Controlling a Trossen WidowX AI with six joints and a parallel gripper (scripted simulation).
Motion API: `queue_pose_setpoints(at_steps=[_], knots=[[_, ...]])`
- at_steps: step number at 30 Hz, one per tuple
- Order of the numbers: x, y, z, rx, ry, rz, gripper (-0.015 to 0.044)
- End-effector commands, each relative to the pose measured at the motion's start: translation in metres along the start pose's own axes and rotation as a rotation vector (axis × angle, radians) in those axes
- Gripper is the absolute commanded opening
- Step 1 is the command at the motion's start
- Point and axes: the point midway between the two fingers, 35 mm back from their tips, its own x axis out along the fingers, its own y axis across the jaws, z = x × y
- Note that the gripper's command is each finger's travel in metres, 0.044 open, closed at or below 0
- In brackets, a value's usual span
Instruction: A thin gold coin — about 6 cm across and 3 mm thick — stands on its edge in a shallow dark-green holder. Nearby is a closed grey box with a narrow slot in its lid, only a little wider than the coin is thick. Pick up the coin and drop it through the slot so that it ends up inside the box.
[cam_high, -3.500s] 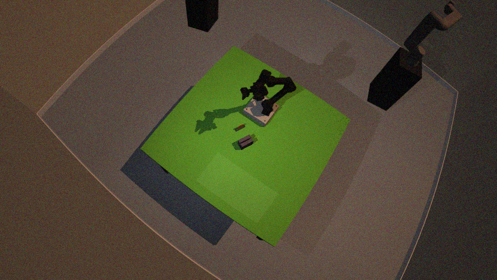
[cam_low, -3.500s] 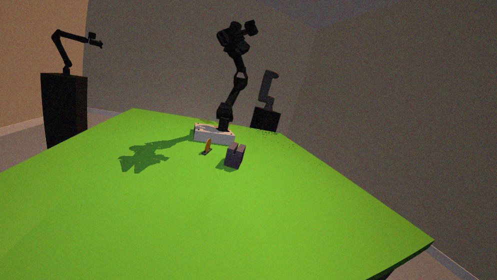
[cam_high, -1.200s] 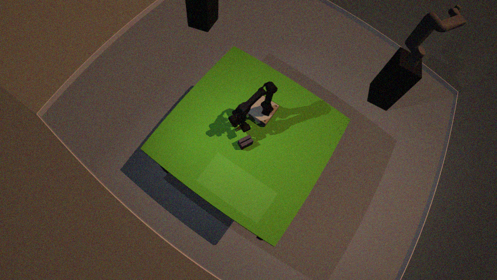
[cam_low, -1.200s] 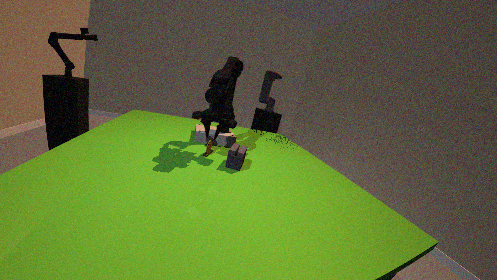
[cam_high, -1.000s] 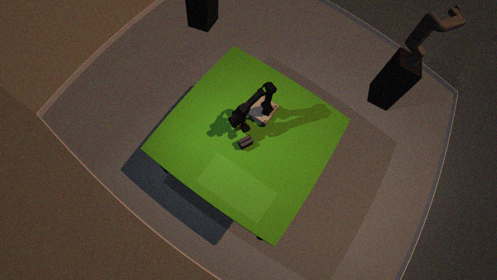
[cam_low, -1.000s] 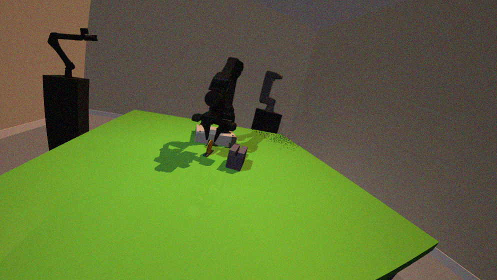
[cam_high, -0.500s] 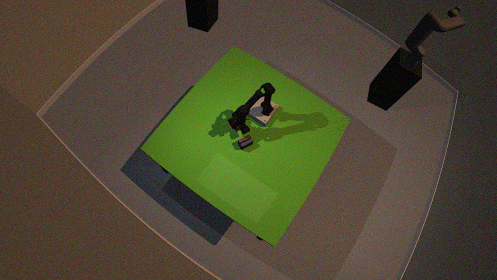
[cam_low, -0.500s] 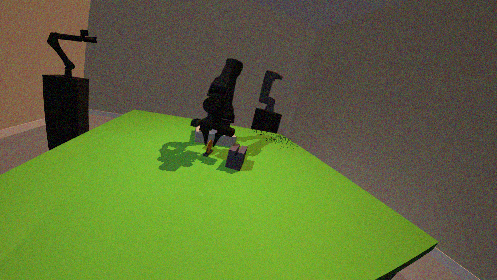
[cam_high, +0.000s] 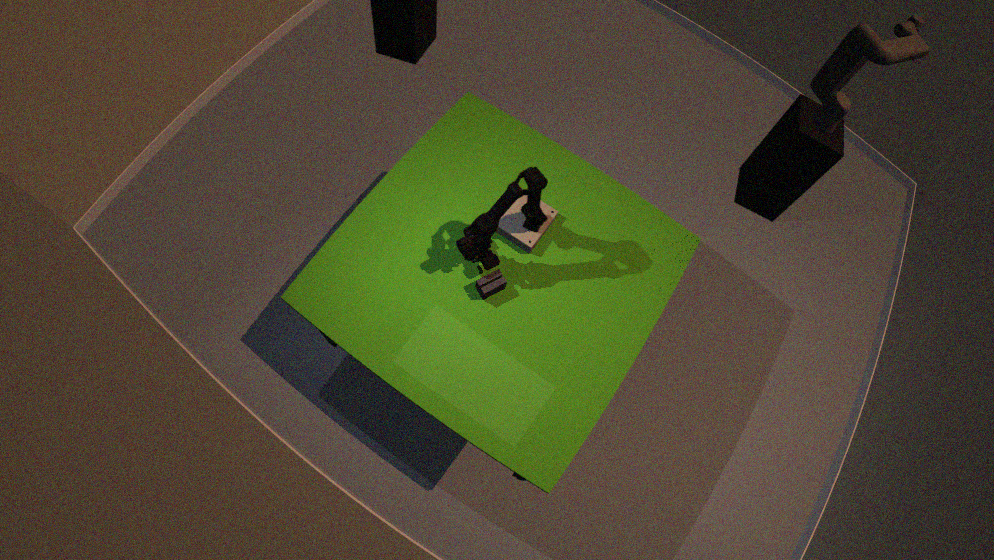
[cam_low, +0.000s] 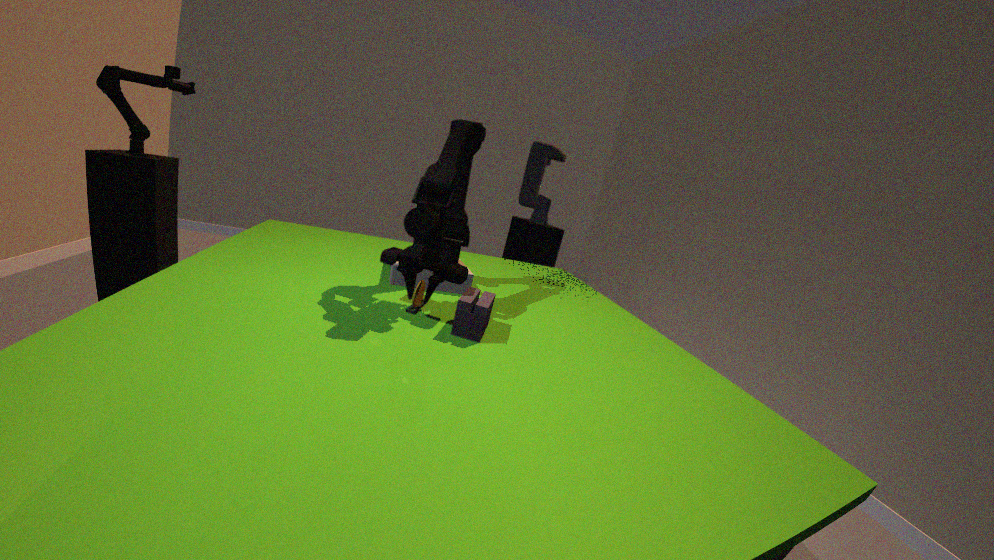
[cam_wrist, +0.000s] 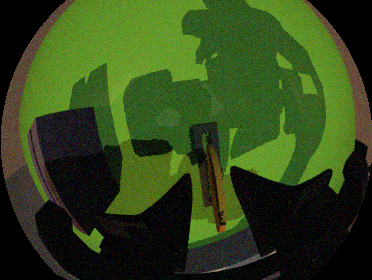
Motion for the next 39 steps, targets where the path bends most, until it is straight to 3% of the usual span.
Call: queue_pose_setpoints(at_steps=[1, 6, 16, 39], knots=[[0.006, 0.000, -0.003, -0.004, 0.015, -0.003, 0.0134], [0.006, 0.000, -0.003, -0.004, 0.015, -0.003, 0.0003], [0.004, 0.000, -0.003, -0.004, 0.015, -0.003, 0.0000], [-0.052, 0.000, 0.003, -0.004, 0.014, -0.002, 0.0000]])
